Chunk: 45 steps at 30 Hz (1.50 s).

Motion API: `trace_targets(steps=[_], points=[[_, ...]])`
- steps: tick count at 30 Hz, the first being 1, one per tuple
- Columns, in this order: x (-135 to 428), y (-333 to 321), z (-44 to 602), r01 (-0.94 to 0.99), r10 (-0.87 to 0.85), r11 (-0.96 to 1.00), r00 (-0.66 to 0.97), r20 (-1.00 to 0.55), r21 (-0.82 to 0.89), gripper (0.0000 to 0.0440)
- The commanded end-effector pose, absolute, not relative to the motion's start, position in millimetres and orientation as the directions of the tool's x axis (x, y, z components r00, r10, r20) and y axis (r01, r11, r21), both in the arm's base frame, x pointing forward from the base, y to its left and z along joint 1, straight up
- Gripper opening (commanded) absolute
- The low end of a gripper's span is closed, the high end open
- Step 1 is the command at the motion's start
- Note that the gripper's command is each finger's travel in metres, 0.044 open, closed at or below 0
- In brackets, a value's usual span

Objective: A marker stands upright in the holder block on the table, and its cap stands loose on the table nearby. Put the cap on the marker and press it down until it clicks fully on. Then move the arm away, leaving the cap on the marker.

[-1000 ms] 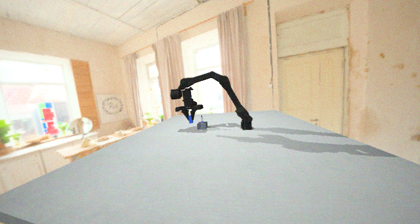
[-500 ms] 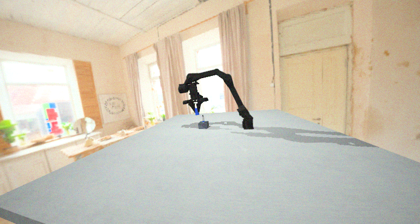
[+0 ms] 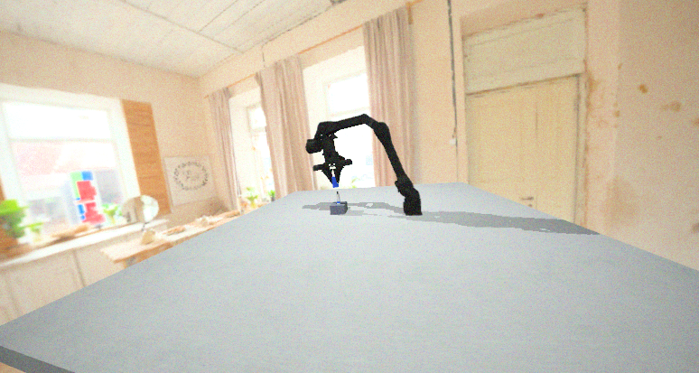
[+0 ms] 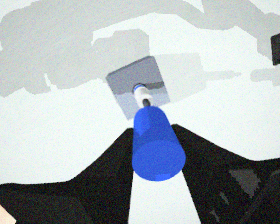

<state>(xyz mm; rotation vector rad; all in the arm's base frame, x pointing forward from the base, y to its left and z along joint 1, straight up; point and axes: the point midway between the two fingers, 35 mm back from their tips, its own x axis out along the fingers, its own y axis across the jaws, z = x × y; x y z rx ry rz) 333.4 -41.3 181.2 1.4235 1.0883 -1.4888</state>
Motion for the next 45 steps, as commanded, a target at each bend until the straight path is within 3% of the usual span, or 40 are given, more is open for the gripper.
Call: trace_targets(steps=[1, 45], points=[[330.7, -42.9, 176.8, 0.943, 0.027, -0.323, -0.068, -0.997, -0.073, 0.0011], [324.5, -44.6, 107.6, 0.949, 0.059, -0.282, -0.131, -0.990, -0.142, 0.0000]])
